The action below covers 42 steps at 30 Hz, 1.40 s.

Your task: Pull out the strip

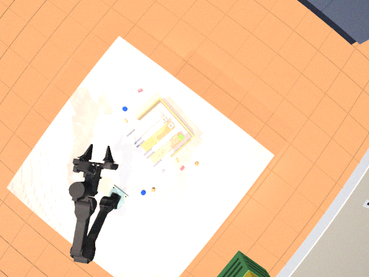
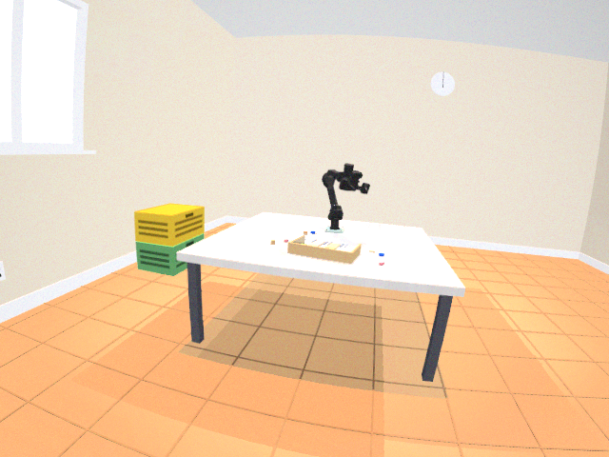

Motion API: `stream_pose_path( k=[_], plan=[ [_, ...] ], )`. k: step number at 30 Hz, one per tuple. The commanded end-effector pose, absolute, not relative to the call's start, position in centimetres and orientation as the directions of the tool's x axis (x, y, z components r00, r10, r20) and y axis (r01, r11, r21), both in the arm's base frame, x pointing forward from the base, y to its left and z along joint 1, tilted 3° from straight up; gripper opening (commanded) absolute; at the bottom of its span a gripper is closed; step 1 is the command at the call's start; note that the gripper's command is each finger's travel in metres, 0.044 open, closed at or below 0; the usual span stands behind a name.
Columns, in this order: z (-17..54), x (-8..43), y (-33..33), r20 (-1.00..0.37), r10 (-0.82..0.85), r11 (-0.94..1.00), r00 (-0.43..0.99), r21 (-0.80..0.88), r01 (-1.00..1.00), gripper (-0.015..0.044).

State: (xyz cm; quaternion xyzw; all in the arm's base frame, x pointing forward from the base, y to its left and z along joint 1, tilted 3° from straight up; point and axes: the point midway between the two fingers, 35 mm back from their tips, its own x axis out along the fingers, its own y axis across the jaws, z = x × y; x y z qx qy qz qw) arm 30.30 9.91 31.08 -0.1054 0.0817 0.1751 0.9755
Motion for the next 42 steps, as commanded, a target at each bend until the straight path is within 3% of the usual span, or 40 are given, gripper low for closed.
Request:
stream_pose_path(
  k=[1, 7, 15, 20, 30, 38, 42],
  plan=[
    [27.4, 31.5, 5.0, -0.336, 0.140, 0.977, 0.932, -0.109, -0.186, 0.0400],
    [22.6, 30.8, -2.8, -0.517, -0.125, 0.992, 0.847, -0.045, 0.119, 0.0400],
    [22.5, 30.7, -3.0, -0.522, -0.133, 0.991, 0.842, -0.044, 0.129, 0.0400],
    [21.5, 32.6, -2.9, -0.648, -0.119, 0.988, 0.752, -0.005, 0.152, 0.0269],
    [17.2, 37.1, -2.6, -0.908, -0.081, 0.962, 0.411, 0.037, 0.272, 0.0006],
    [12.6, 39.3, -2.5, -0.994, -0.054, 0.924, 0.098, -0.013, 0.381, 0.0000],
    [12.3, 39.4, -2.5, -0.996, -0.052, 0.921, 0.072, -0.020, 0.389, 0.0000]
  ],
)
